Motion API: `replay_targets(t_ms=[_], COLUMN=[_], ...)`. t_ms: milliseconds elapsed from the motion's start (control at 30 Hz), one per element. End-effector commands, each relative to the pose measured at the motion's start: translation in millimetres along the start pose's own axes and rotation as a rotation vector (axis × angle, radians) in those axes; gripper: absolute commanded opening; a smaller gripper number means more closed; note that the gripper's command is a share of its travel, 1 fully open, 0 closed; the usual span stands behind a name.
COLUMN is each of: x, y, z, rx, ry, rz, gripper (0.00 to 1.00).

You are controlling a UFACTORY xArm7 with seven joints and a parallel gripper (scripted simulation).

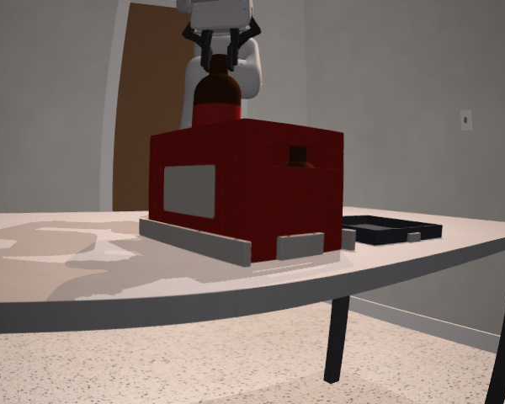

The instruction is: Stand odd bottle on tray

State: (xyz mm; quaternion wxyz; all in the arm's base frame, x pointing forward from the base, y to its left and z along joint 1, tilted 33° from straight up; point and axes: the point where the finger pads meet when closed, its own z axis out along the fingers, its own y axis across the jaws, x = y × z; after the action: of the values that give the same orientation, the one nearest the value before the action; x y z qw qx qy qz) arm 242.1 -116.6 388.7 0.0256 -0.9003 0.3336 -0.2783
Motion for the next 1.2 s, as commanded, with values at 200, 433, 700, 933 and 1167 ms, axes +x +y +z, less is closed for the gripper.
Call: replay_targets(t_ms=[200, 433, 700, 933, 1167], x=[1, 1, 1, 1, 1], y=[0, 0, 0, 0, 0], z=[-12, -19, -23, -25, -25], rx=[0.001, 0.001, 0.001, 0.001, 0.001], ry=[0.004, 0.004, 0.004, 0.004, 0.004], rz=[0.0, 0.0, 0.0, 0.0, 0.0], gripper=[0.0, 0.0, 0.0, 0.0, 0.0])
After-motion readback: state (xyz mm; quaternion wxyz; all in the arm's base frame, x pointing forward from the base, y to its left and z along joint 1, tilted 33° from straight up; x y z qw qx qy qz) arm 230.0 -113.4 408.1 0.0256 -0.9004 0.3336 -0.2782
